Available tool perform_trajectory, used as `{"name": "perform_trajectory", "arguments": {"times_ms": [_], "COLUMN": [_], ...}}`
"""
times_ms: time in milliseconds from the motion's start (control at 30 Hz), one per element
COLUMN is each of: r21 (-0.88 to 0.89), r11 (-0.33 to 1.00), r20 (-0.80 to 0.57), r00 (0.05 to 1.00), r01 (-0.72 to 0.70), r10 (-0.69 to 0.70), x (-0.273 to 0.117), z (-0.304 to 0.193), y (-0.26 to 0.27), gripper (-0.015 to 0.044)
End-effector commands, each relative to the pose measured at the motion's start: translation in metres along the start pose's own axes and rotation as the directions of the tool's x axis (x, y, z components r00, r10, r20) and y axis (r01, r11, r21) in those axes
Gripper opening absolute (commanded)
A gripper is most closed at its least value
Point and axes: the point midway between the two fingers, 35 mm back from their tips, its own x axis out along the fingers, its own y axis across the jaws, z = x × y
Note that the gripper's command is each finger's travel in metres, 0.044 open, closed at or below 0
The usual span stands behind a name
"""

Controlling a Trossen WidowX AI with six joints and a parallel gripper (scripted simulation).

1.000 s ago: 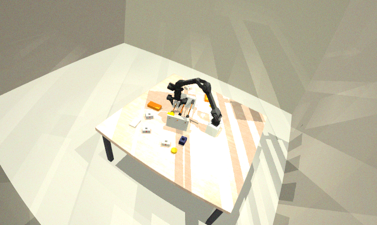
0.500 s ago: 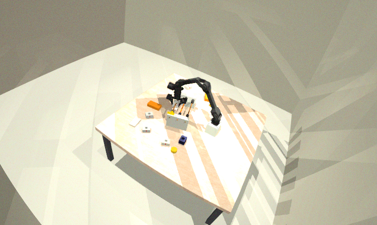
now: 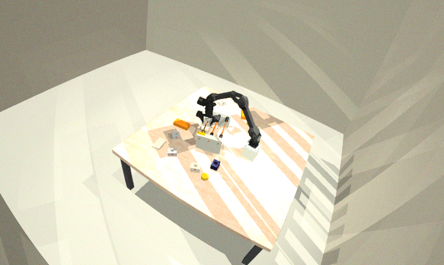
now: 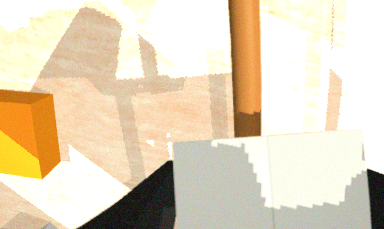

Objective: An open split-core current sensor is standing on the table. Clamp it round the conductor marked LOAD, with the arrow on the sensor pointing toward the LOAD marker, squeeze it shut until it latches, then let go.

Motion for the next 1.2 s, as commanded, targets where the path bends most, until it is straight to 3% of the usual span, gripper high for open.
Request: {"name": "perform_trajectory", "arguments": {"times_ms": [0, 133, 700, 867, 1167], "r21": [0.0, 0.0, 0.001, 0.007, 0.007], "r11": [1.0, 1.0, 1.0, 0.996, 0.996], "r20": [-0.001, -0.001, 0.001, 0.006, 0.006], "r00": [1.0, 1.0, 1.0, 0.996, 0.996], "r01": [0.001, 0.001, 0.015, 0.089, 0.089], "r10": [-0.001, -0.001, -0.015, -0.089, -0.089], "x": [0.0, 0.0, -0.004, -0.024, -0.016], "z": [0.0, 0.0, 0.001, 0.008, 0.005], "y": [0.0, 0.0, 0.0, 0.0, 0.0], "gripper": [0.0, 0.0, 0.044, 0.044, 0.044]}}
